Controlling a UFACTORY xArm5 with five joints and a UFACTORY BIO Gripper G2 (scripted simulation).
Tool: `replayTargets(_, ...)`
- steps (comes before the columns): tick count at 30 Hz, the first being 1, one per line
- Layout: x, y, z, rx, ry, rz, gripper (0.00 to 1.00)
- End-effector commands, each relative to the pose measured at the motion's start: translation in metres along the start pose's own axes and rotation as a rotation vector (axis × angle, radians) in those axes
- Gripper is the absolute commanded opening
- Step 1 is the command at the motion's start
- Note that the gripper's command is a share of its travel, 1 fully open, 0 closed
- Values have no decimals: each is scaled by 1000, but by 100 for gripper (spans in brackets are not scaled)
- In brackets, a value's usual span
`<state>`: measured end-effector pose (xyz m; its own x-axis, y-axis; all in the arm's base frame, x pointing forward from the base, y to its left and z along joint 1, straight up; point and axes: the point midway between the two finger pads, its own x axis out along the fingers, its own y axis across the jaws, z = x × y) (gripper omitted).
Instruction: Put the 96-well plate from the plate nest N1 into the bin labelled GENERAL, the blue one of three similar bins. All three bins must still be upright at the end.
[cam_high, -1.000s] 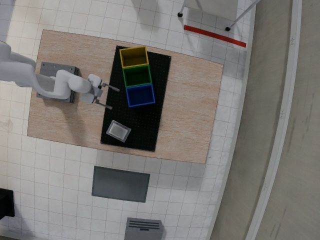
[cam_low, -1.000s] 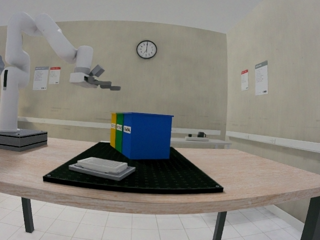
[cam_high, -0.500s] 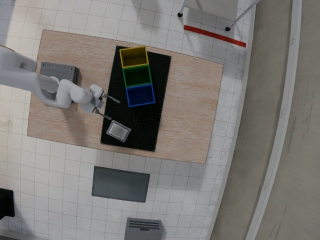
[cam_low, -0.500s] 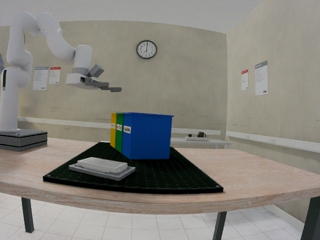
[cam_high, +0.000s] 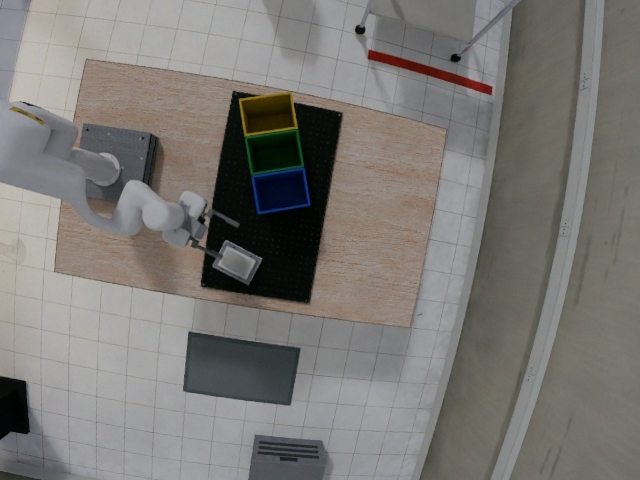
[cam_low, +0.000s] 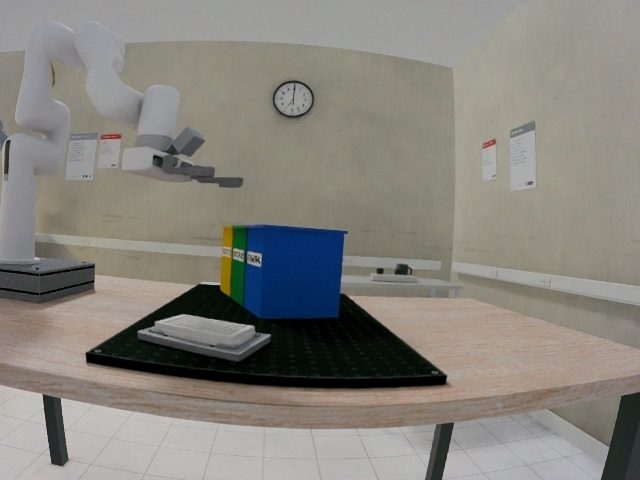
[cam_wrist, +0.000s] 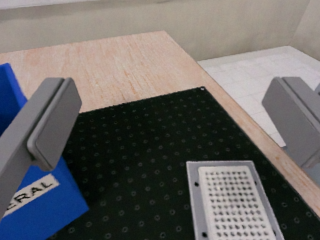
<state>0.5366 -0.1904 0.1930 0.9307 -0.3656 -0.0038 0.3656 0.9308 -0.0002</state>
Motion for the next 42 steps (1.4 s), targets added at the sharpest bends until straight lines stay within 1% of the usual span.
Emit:
replayTargets(1,10,-18,-3,-6,-4,1,37)
replayTargets(3,14,-27,-5,-7,-4,1,37)
replayTargets(5,14,-27,-5,-7,-4,1,37)
replayTargets(20,44,-94,-21,-7,-4,1,37)
replayTargets(22,44,-94,-21,-7,-4,1,37)
replayTargets(24,47,-102,-23,-7,-4,1,37)
replayTargets(39,47,-102,-23,-7,-4,1,37)
replayTargets(42,47,-102,-28,-7,-4,1,37)
